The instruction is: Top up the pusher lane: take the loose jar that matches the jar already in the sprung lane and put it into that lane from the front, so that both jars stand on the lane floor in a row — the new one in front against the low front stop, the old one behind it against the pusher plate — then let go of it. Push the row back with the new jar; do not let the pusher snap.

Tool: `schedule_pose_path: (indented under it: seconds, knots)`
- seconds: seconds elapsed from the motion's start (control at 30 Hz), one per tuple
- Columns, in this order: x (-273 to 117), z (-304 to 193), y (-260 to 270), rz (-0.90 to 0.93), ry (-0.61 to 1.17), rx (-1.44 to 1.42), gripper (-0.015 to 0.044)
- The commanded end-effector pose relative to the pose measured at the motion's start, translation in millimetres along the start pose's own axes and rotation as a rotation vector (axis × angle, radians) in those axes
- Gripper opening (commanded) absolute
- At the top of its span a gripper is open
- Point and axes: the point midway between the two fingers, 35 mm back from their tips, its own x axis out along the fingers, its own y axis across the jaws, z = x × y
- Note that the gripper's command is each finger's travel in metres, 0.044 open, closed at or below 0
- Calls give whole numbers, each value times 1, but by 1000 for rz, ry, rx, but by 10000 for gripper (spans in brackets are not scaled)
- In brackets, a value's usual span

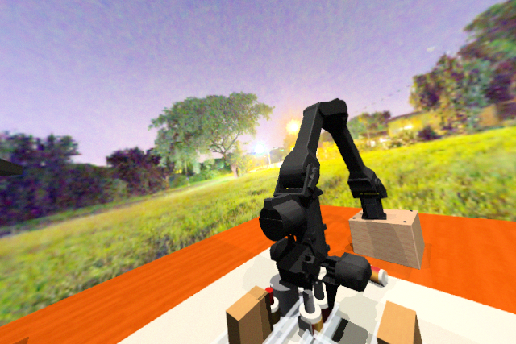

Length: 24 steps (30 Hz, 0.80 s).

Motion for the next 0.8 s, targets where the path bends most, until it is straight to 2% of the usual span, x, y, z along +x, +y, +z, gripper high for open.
schedule_pose_path:
  seconds: [0.0, 0.77]
  knots:
    - [0, 2, 0, -1, -13, -1, 0]
    - [0, -2, 0, -1, -13, -1, 0]
